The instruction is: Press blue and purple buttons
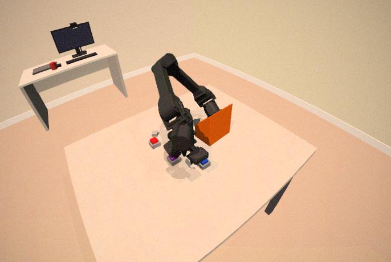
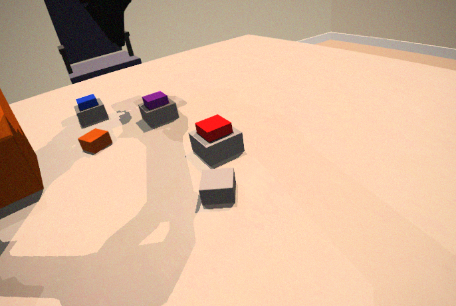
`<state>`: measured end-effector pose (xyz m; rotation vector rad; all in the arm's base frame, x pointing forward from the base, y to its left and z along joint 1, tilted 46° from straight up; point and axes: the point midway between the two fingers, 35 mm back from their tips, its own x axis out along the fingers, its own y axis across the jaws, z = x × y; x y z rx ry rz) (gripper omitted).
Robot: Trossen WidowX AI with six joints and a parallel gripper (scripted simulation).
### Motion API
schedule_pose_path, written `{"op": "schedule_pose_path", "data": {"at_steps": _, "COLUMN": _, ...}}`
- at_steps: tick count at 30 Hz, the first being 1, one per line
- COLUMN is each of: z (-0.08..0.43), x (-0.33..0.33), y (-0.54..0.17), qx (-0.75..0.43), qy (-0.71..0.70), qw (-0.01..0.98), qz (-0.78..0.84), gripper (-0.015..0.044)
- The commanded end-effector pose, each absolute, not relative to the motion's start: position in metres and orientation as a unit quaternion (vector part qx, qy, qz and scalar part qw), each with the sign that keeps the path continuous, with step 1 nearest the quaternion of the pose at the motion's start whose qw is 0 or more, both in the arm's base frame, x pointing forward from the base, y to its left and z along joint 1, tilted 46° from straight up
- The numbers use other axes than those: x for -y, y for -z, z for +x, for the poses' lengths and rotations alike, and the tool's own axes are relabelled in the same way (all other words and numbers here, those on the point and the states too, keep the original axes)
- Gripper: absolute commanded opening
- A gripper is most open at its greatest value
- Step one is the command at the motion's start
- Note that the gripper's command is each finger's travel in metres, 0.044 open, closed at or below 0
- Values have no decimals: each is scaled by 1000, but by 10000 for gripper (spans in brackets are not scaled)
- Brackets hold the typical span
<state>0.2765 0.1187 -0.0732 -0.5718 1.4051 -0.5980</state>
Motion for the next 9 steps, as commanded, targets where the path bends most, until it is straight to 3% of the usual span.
{"op": "schedule_pose_path", "data": {"at_steps": 1, "z": 252, "x": -167, "y": 99, "qx": -626, "qy": 273, "qw": 683, "qz": -259, "gripper": 335}}
{"op": "schedule_pose_path", "data": {"at_steps": 4, "z": 250, "x": -170, "y": 101, "qx": -626, "qy": 274, "qw": 683, "qz": -260, "gripper": 400}}
{"op": "schedule_pose_path", "data": {"at_steps": 9, "z": 250, "x": -170, "y": 101, "qx": -626, "qy": 274, "qw": 683, "qz": -260, "gripper": 400}}
